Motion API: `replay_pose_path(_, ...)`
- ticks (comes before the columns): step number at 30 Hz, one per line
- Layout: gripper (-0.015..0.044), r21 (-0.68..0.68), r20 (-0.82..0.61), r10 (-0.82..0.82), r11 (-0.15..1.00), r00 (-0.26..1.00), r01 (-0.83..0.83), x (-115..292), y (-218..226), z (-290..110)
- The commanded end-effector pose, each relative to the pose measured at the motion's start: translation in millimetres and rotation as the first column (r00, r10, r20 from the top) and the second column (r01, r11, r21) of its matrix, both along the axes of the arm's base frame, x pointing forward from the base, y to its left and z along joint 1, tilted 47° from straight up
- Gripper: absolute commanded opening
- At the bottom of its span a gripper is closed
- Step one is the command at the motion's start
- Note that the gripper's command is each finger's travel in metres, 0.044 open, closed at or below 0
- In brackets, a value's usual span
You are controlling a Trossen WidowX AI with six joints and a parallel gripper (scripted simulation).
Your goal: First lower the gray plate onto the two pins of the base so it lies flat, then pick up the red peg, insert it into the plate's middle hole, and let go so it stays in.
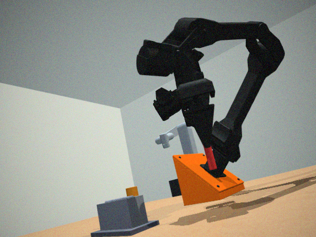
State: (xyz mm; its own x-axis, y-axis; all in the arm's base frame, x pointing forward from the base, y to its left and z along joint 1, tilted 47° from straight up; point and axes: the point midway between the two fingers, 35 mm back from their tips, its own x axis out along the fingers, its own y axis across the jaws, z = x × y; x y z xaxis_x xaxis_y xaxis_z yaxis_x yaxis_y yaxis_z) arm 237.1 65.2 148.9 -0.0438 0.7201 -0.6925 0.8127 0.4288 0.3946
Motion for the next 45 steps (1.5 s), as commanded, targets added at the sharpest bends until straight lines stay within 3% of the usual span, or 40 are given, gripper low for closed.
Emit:
replay_pose_path(1,0.0000,-0.002,0.007,0.001,1.000,1.000,-0.001,10,-7,-5)
replay_pose_path(45,0.0000,0.000,0.031,0.048,0.999,0.998,-0.048,95,-75,-80)
